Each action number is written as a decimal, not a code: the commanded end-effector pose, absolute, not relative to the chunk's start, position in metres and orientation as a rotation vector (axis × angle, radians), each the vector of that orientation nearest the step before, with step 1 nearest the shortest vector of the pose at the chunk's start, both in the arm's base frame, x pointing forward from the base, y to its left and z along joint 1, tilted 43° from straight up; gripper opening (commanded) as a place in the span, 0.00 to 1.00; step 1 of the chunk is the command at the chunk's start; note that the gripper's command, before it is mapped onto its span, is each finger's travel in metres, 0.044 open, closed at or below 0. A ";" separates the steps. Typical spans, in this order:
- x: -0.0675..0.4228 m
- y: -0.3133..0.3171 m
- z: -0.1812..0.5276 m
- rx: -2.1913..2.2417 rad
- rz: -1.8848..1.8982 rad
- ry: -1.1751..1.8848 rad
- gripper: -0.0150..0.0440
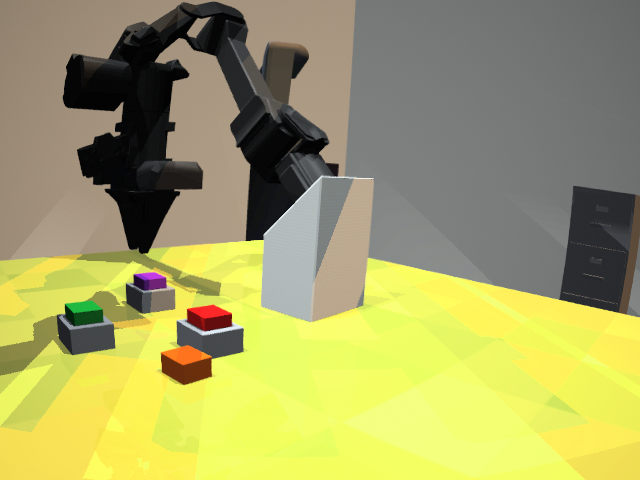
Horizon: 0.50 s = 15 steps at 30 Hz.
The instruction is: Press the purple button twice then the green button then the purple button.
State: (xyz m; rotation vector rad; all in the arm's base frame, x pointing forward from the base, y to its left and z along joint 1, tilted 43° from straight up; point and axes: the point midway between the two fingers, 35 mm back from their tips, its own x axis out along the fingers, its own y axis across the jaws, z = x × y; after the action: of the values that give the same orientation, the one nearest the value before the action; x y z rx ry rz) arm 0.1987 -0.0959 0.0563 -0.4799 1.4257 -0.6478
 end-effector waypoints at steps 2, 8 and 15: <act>0.239 -0.053 0.042 -0.458 -0.609 1.433 0.69; 0.274 0.014 0.009 -0.446 -0.595 1.444 0.93; 0.282 0.098 -0.048 -0.458 -0.620 1.445 0.93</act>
State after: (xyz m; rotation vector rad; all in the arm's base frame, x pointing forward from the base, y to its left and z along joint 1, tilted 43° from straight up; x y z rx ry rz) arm 0.2852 0.0589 -0.0180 -0.4449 1.4394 -0.6039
